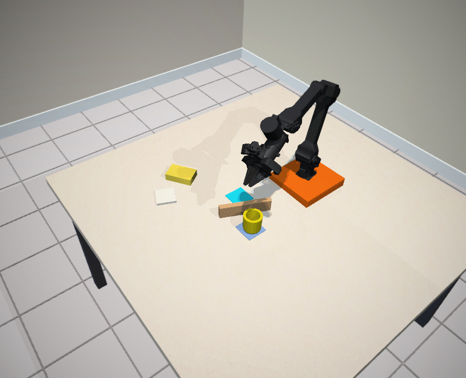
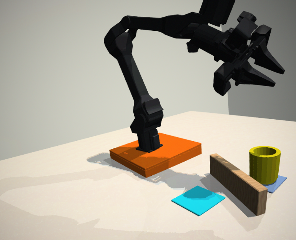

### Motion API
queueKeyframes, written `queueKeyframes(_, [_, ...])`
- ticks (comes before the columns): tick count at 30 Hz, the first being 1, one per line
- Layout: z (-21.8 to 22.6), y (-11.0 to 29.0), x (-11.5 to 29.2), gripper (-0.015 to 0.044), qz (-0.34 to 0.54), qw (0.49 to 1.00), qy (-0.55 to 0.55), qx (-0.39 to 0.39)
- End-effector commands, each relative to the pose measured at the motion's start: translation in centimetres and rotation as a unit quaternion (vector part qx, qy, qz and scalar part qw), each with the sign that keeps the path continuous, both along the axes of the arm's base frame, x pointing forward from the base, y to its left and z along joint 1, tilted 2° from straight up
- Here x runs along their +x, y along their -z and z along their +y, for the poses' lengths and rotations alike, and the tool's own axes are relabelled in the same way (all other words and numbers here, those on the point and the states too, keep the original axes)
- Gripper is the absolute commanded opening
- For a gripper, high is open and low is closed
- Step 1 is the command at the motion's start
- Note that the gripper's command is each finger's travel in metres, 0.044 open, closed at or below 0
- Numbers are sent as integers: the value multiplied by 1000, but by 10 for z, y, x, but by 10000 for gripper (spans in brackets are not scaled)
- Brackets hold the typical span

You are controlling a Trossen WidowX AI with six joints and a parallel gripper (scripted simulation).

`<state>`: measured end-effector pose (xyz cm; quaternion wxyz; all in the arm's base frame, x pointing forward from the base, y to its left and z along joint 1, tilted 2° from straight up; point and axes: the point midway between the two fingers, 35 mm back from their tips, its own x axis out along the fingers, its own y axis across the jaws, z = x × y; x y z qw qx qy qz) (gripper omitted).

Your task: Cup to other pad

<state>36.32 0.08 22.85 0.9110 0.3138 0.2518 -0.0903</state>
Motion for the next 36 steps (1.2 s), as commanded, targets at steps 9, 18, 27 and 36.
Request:
queueKeyframes(9, [10, 119, -28, 166, 396, 755, 457, 253])
queueKeyframes(18, [12, 119, -30, 166, 396, 755, 457, 253])
queueKeyframes(27, [13, 119, -31, 166, 396, 755, 457, 253])
queueKeyframes(36, [12, 128, -30, 166, 396, 755, 457, 253])
